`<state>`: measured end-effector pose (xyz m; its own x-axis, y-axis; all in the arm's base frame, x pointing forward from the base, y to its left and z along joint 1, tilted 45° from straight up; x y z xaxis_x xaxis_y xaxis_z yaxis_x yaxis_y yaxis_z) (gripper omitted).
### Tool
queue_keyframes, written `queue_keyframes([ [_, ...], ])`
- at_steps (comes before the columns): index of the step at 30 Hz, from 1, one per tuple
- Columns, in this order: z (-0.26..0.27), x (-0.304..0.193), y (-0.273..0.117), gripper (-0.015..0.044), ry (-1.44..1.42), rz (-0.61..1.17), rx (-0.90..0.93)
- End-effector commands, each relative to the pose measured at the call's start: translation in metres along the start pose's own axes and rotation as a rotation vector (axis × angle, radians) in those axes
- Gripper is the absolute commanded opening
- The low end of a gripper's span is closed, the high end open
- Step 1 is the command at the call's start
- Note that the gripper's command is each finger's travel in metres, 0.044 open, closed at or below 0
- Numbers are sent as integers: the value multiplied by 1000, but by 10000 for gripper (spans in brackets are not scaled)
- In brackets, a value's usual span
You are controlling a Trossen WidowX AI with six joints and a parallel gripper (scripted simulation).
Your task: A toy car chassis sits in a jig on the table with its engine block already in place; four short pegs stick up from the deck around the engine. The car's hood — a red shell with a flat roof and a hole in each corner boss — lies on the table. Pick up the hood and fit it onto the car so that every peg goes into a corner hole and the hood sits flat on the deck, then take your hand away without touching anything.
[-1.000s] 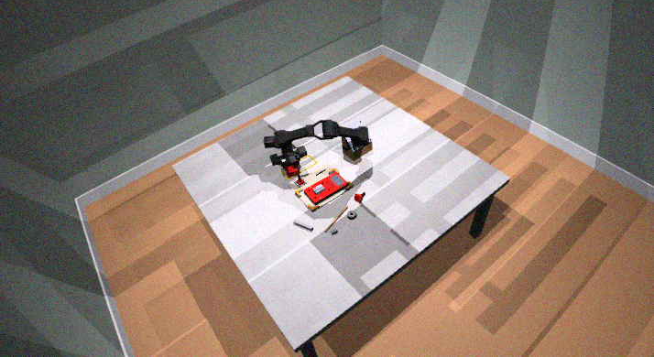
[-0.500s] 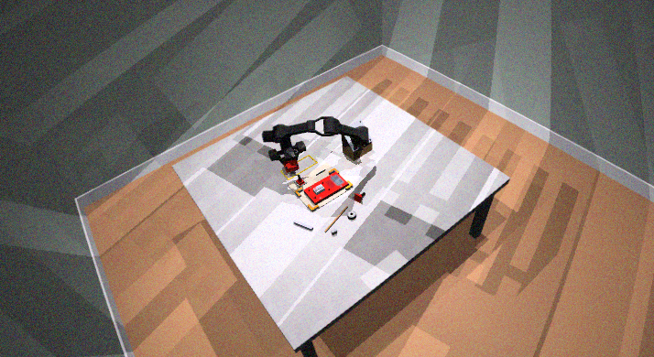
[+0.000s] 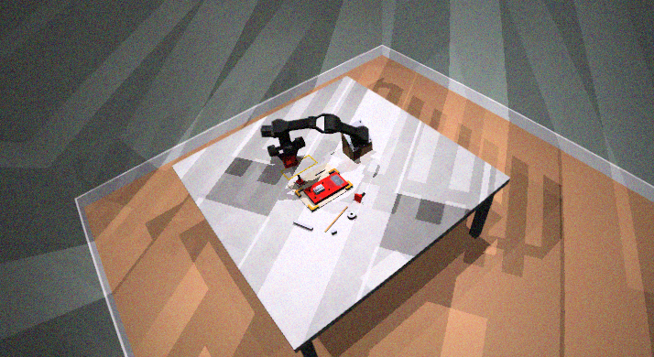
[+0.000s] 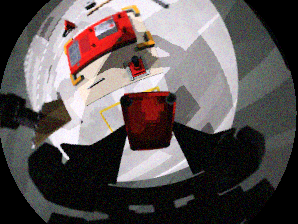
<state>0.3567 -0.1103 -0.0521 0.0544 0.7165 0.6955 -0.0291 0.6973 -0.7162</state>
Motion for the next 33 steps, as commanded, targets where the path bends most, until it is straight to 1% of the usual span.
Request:
queue_keyframes([
  [1, -1, 0, -6, 0, -7, 4, -1],
  [7, 0, 0, -4, 0, 27, 0, 0],
  [33, -1, -1, -5, 0, 488, 0, -1],
])
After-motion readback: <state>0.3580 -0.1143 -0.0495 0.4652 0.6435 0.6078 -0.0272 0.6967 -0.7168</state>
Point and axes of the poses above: the point midway between the two fingers, 35 mm back from their tips, its own y axis out along the fingers, its own z axis across the jaws, x = y × z, the point moved 3 cm from there along -y, back along the fingers, and after that the axes turned 11 degrees about -y, right-handed, at the moved point
